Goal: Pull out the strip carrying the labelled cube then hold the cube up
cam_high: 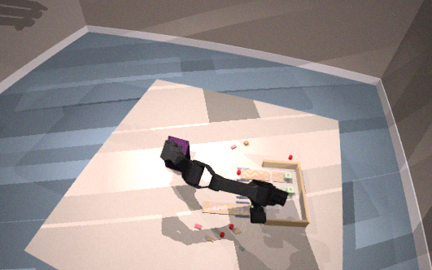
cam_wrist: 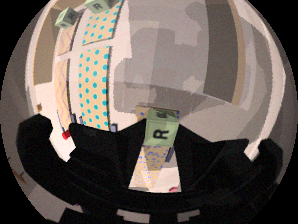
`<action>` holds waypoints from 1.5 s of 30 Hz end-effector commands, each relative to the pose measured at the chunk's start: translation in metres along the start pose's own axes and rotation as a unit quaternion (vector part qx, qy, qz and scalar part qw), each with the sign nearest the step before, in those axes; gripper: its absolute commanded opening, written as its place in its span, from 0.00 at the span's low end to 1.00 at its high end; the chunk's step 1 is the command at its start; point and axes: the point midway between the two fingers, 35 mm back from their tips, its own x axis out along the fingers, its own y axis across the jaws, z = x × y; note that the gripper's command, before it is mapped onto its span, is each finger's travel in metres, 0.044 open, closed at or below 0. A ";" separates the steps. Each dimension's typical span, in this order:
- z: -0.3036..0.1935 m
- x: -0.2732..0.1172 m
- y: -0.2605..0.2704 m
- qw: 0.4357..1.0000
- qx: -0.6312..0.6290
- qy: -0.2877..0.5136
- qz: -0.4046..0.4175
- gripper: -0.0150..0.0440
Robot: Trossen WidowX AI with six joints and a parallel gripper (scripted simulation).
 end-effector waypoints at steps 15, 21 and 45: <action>-0.049 -0.042 0.031 1.000 -0.006 0.002 0.002 0.25; -0.054 -0.042 0.034 1.000 -0.006 0.002 0.002 0.25; -0.128 -0.042 0.080 1.000 -0.008 0.004 0.004 0.25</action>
